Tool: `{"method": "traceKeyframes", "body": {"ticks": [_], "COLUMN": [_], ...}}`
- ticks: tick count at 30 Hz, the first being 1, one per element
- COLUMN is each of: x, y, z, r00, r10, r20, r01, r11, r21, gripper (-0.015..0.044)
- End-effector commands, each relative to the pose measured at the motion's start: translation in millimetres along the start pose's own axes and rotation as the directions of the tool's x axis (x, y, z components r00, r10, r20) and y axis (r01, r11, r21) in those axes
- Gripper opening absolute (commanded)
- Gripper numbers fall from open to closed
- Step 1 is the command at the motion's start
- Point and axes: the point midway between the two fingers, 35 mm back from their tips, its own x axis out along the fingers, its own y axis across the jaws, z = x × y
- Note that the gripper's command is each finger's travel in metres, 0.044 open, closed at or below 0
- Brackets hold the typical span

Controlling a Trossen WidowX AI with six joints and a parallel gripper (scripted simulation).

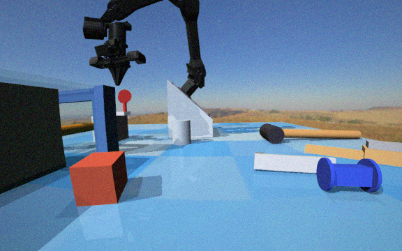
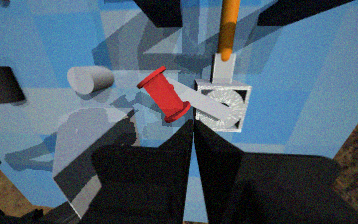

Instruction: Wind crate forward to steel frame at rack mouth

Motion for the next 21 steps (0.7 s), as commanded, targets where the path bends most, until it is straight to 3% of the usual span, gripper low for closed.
{"method": "traceKeyframes", "body": {"ticks": [1,21], "x": [13.3,23.0], "y": [6.4,6.6], "z": [2.4,2.4], "r00": [1.000,1.000], "r10": [-0.002,-0.001], "r20": [0.004,0.004], "r01": [-0.001,-0.002], "r11": [0.718,0.718], "r21": [0.696,0.696], "gripper": [0.0000,0.0000]}}
